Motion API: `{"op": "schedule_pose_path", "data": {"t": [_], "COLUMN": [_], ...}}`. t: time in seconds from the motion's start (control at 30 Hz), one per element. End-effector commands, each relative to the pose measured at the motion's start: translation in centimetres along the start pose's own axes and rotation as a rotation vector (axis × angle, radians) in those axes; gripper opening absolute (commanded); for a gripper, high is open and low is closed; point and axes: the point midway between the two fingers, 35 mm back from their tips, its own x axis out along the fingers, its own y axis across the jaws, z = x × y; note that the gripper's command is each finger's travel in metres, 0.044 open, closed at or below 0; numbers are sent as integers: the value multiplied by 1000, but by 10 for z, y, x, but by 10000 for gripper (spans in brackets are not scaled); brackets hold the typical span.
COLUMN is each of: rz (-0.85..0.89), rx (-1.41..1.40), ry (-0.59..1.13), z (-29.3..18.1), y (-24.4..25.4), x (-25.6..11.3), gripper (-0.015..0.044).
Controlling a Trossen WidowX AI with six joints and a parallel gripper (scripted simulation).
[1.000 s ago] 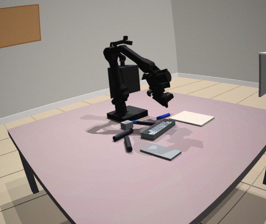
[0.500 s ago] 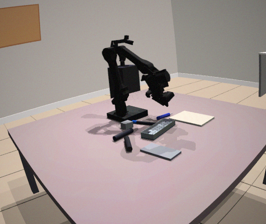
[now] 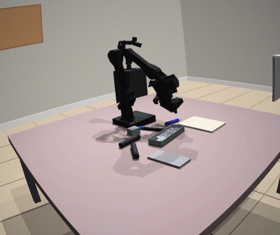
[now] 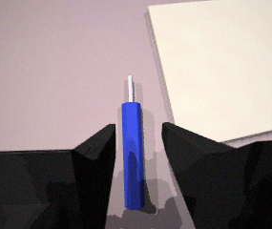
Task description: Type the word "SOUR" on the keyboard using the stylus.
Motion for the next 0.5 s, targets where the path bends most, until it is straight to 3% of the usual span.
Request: {"op": "schedule_pose_path", "data": {"t": [0.0, 0.47], "rz": [8, 8], "rx": [-1, -1], "ry": [-2, -2], "z": [-2, -6], "y": [2, 2], "x": [4, 11], "gripper": [150, 150]}}
